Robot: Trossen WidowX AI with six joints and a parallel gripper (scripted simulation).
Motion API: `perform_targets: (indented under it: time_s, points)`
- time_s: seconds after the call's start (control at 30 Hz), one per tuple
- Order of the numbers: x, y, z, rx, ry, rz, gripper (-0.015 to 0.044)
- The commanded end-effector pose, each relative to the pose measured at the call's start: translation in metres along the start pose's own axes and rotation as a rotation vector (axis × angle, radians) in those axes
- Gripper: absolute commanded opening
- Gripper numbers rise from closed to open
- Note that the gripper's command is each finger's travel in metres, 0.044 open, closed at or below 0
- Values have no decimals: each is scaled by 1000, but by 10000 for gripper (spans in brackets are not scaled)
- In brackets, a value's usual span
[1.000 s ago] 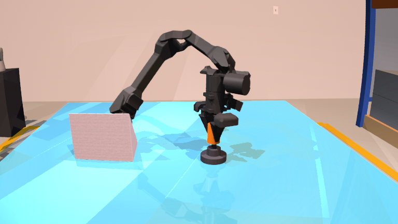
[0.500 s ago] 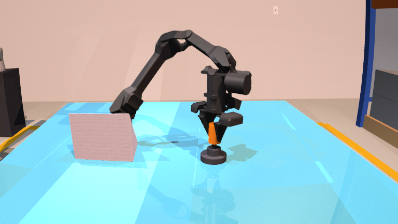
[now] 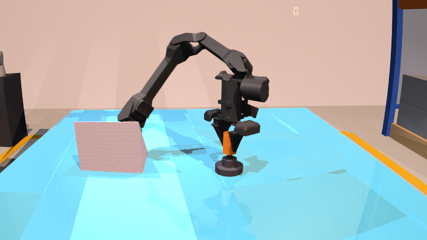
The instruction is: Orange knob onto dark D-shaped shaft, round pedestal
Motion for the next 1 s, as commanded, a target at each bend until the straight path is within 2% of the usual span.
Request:
perform_targets:
  time_s: [0.0,0.57,0.8,0.97]
  points:
    - [0,-1,-1,-2,-4,1,0]
    - [-1,-1,4,-2,-3,1,0]
    - [-1,-1,3,-2,-3,200,0]
    - [-1,-1,1,-2,-3,210,0]
Point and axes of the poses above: the point midway between the two fingers, 35 mm back from their tips, its own z axis back along the fingers, its own y axis across the jaws, x = y × z, the point moved 5 cm from there along z, back along the fingers, and after that the axes turned 3 degrees about z, right-handed, at the moved point
